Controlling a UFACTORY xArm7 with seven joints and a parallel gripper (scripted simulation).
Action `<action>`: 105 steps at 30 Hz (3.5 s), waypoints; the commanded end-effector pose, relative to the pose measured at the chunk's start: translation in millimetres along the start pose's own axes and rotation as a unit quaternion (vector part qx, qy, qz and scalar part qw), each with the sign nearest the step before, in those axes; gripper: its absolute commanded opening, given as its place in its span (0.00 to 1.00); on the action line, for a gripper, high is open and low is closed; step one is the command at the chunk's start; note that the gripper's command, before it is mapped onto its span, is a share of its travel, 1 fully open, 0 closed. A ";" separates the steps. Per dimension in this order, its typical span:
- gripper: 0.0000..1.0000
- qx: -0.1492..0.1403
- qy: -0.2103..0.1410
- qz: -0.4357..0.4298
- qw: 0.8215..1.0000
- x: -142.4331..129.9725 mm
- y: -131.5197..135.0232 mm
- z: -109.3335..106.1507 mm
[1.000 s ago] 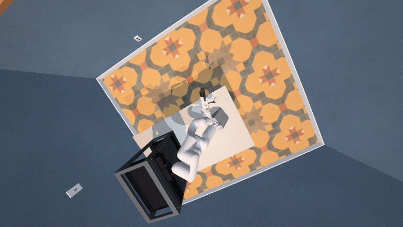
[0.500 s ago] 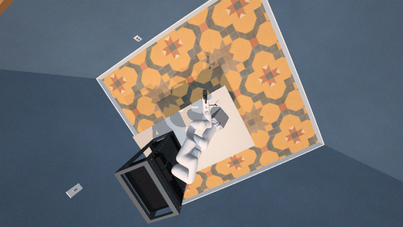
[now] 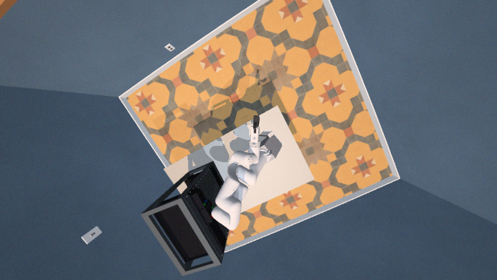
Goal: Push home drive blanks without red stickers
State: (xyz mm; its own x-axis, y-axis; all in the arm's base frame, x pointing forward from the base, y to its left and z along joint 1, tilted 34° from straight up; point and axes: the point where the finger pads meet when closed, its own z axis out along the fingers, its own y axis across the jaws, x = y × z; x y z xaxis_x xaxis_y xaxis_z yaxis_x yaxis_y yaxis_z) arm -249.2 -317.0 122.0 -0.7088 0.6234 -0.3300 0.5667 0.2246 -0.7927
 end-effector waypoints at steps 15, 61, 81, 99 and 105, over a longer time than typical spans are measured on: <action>1.00 -0.037 0.059 -0.041 0.997 1.0 -2.2 -62.4; 1.00 -0.174 -0.295 -0.063 0.937 -169.4 46.0 -214.3; 1.00 -0.138 -0.552 -0.081 0.818 -225.3 25.0 -336.8; 1.00 -0.053 -0.729 -0.075 0.678 -218.3 -9.8 -437.6; 1.00 -0.033 -0.756 -0.071 0.649 -211.8 -17.2 -454.4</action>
State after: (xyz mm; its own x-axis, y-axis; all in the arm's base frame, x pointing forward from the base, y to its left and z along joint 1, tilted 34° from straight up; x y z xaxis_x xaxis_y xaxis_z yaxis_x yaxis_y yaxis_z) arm 82.3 -127.3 429.7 -0.3967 -0.7866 -0.4733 0.3721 0.3335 -0.8662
